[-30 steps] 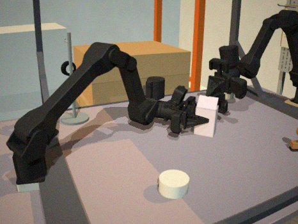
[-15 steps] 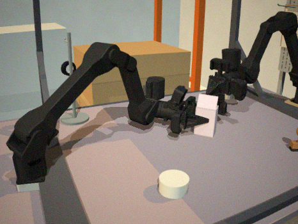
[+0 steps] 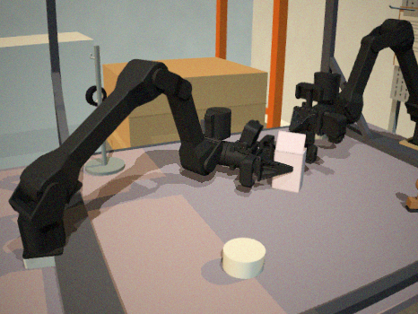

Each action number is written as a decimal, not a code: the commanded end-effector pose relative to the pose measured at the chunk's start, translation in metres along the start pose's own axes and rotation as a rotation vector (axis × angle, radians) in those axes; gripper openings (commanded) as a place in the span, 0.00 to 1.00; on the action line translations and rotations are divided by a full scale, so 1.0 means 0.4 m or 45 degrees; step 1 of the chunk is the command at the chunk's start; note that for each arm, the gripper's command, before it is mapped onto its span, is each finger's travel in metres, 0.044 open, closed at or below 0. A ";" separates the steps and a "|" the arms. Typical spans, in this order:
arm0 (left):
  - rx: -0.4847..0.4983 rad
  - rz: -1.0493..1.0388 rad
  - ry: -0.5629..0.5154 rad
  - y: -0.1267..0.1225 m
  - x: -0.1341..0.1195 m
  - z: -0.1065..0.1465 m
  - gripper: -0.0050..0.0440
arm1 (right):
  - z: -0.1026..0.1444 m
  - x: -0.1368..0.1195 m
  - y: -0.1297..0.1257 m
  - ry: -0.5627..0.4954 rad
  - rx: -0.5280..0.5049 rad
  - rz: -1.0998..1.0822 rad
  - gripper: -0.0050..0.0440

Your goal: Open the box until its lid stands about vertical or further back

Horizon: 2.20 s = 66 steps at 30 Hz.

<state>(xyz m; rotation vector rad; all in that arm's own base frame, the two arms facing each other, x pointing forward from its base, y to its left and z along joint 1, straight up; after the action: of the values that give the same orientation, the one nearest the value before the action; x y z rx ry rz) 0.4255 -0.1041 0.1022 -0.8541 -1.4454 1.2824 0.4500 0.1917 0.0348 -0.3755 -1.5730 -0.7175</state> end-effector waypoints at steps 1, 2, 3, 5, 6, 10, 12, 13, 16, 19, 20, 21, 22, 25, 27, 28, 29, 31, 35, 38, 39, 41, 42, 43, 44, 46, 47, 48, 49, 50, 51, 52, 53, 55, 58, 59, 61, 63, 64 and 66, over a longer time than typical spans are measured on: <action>-0.053 0.007 -0.016 -0.012 0.005 -0.008 0.20 | -0.002 0.024 0.014 -0.008 0.010 -0.036 0.56; -0.062 0.007 -0.018 -0.011 0.005 -0.009 0.20 | -0.002 0.024 0.014 -0.008 0.010 -0.036 0.56; -0.068 0.007 -0.020 -0.011 0.005 -0.009 0.20 | -0.002 0.024 0.014 -0.008 0.010 -0.036 0.56; -0.075 0.007 -0.022 -0.010 0.005 -0.010 0.20 | -0.002 0.024 0.014 -0.008 0.010 -0.036 0.56; -0.076 0.007 -0.022 -0.010 0.005 -0.010 0.20 | -0.002 0.024 0.014 -0.008 0.010 -0.036 0.56; -0.076 0.007 -0.023 -0.011 0.006 -0.012 0.20 | -0.002 0.024 0.014 -0.008 0.010 -0.036 0.56; -0.076 0.007 -0.023 -0.012 0.007 -0.014 0.20 | -0.002 0.024 0.014 -0.008 0.010 -0.036 0.56; -0.076 0.007 -0.023 -0.012 0.007 -0.014 0.20 | -0.002 0.024 0.014 -0.008 0.010 -0.036 0.56; -0.077 0.007 -0.023 -0.013 0.008 -0.017 0.20 | -0.002 0.024 0.014 -0.008 0.010 -0.036 0.56; -0.077 0.007 -0.023 -0.015 0.010 -0.021 0.20 | -0.002 0.024 0.014 -0.008 0.010 -0.036 0.56; -0.077 0.007 -0.023 -0.016 0.010 -0.022 0.20 | -0.002 0.024 0.014 -0.008 0.010 -0.036 0.56; -0.077 0.007 -0.023 -0.017 0.011 -0.024 0.20 | -0.002 0.024 0.014 -0.008 0.010 -0.036 0.56; -0.077 0.007 -0.023 -0.018 0.011 -0.025 0.20 | -0.002 0.024 0.014 -0.008 0.010 -0.036 0.56; -0.077 0.007 -0.023 -0.019 0.012 -0.027 0.20 | -0.002 0.024 0.014 -0.008 0.010 -0.036 0.56; -0.077 0.007 -0.023 -0.019 0.013 -0.028 0.20 | -0.002 0.024 0.014 -0.008 0.010 -0.036 0.56; -0.077 0.007 -0.023 -0.019 0.013 -0.028 0.20 | -0.002 0.024 0.014 -0.008 0.010 -0.036 0.56; -0.077 0.007 -0.023 -0.019 0.013 -0.028 0.20 | -0.002 0.024 0.014 -0.008 0.010 -0.036 0.56; -0.077 0.007 -0.023 -0.019 0.013 -0.028 0.20 | -0.002 0.024 0.014 -0.008 0.010 -0.036 0.56; -0.077 0.007 -0.023 -0.020 0.014 -0.032 0.20 | -0.002 0.024 0.014 -0.008 0.010 -0.036 0.56; -0.077 0.007 -0.023 -0.022 0.016 -0.037 0.20 | -0.002 0.024 0.014 -0.008 0.010 -0.036 0.56; -0.077 0.007 -0.023 -0.022 0.016 -0.038 0.20 | -0.002 0.024 0.014 -0.008 0.010 -0.036 0.56; -0.077 0.007 -0.023 -0.023 0.017 -0.041 0.20 | -0.002 0.024 0.014 -0.008 0.010 -0.036 0.56; -0.077 0.007 -0.023 -0.023 0.018 -0.043 0.20 | -0.002 0.024 0.014 -0.008 0.010 -0.036 0.56; -0.077 0.007 -0.023 -0.024 0.018 -0.044 0.20 | -0.002 0.024 0.014 -0.008 0.010 -0.036 0.56; -0.078 0.007 -0.023 -0.024 0.019 -0.045 0.20 | -0.002 0.024 0.014 -0.008 0.010 -0.036 0.56; -0.078 0.007 -0.023 -0.024 0.019 -0.047 0.20 | -0.002 0.024 0.014 -0.008 0.010 -0.036 0.56; -0.078 0.007 -0.023 -0.024 0.019 -0.047 0.20 | -0.002 0.024 0.014 -0.008 0.010 -0.036 0.56; -0.078 0.007 -0.023 -0.024 0.019 -0.047 0.20 | -0.002 0.024 0.014 -0.008 0.010 -0.036 0.56; -0.078 0.007 -0.023 -0.024 0.019 -0.047 0.20 | -0.002 0.024 0.014 -0.008 0.010 -0.036 0.56; -0.078 0.007 -0.023 -0.024 0.019 -0.047 0.20 | -0.002 0.024 0.014 -0.008 0.010 -0.036 0.56; -0.078 0.007 -0.023 -0.024 0.019 -0.047 0.20 | -0.002 0.024 0.014 -0.008 0.010 -0.036 0.56; -0.078 0.007 -0.023 -0.025 0.020 -0.047 0.20 | -0.002 0.024 0.014 -0.008 0.010 -0.036 0.56; -0.078 0.007 -0.023 -0.025 0.020 -0.048 0.20 | -0.002 0.024 0.014 -0.008 0.010 -0.036 0.56; -0.078 0.007 -0.023 -0.025 0.020 -0.050 0.20 | -0.002 0.024 0.014 -0.008 0.010 -0.036 0.56; -0.078 0.007 -0.023 -0.025 0.021 -0.053 0.20 | -0.002 0.024 0.014 -0.008 0.010 -0.036 0.56; -0.078 0.007 -0.023 -0.025 0.021 -0.053 0.20 | -0.002 0.024 0.014 -0.008 0.010 -0.036 0.56; -0.078 0.007 -0.023 -0.025 0.021 -0.054 0.20 | -0.002 0.024 0.014 -0.008 0.010 -0.036 0.56; -0.078 0.007 -0.023 -0.025 0.022 -0.054 0.20 | -0.002 0.024 0.014 -0.008 0.010 -0.036 0.56; -0.078 0.007 -0.023 -0.025 0.022 -0.054 0.20 | -0.002 0.024 0.014 -0.008 0.010 -0.036 0.56; -0.078 0.007 -0.023 -0.025 0.022 -0.055 0.20 | -0.002 0.024 0.014 -0.008 0.010 -0.036 0.56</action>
<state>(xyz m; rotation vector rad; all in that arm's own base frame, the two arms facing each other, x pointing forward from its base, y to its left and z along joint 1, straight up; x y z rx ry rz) 0.4433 -0.0930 0.1055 -0.8819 -1.4908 1.2591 0.4500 0.1917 0.0348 -0.3755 -1.5730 -0.7174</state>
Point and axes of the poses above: on each arm, the point midway between the two fingers, 35 mm back from their tips, its own z axis back along the fingers, its own y axis across the jaws, x = y × z, the point moved 6 cm from there along z, back along the fingers, and after that the axes turned 13 degrees about -z, right-handed, at the moved point
